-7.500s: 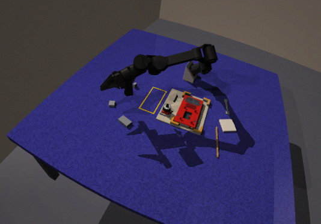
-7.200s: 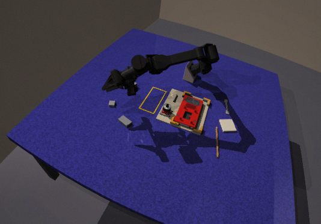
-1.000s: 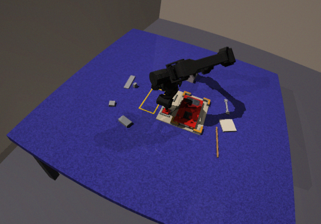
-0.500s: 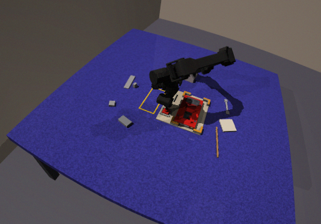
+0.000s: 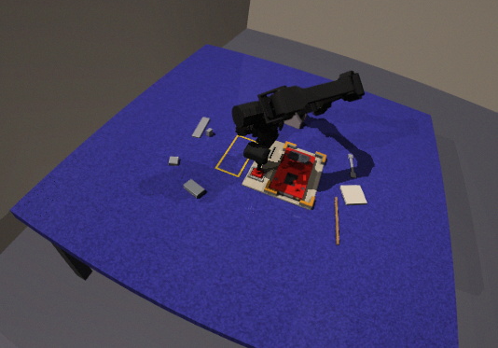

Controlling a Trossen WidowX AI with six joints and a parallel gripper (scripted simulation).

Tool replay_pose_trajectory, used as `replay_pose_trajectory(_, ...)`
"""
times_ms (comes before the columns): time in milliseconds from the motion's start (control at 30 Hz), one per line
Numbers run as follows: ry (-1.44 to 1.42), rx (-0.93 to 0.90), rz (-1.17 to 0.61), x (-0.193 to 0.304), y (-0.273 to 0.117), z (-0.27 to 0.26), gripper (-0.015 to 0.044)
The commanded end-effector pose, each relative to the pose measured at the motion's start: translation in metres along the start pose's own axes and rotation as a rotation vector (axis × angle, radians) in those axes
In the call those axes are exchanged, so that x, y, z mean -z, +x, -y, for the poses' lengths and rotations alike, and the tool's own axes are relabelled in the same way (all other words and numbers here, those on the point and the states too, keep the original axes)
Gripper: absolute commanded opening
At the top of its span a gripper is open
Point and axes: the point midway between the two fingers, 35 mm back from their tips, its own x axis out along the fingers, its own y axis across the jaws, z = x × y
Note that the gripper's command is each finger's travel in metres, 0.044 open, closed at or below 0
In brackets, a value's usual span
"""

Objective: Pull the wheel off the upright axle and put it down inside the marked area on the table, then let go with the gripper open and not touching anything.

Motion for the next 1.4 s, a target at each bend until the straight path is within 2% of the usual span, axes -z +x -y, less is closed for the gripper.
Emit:
replay_pose_trajectory(0, -0.002, 0.0, 0.005, -0.001, -0.016, 0.0, 0.0)
replay_pose_trajectory(133, -0.002, 0.0, 0.004, 0.0, -0.026, -0.001, 0.0)
replay_pose_trajectory(200, 0.0, -0.005, 0.004, -0.004, -0.018, 0.001, 0.0)
replay_pose_trajectory(667, -0.001, 0.001, 0.01, -0.093, -0.028, 0.06, 0.0)
replay_pose_trajectory(900, -0.001, 0.001, 0.01, -0.094, -0.024, 0.061, 0.0)
replay_pose_trajectory(1367, -0.001, 0.001, 0.01, -0.095, 0.015, 0.059, 0.0)
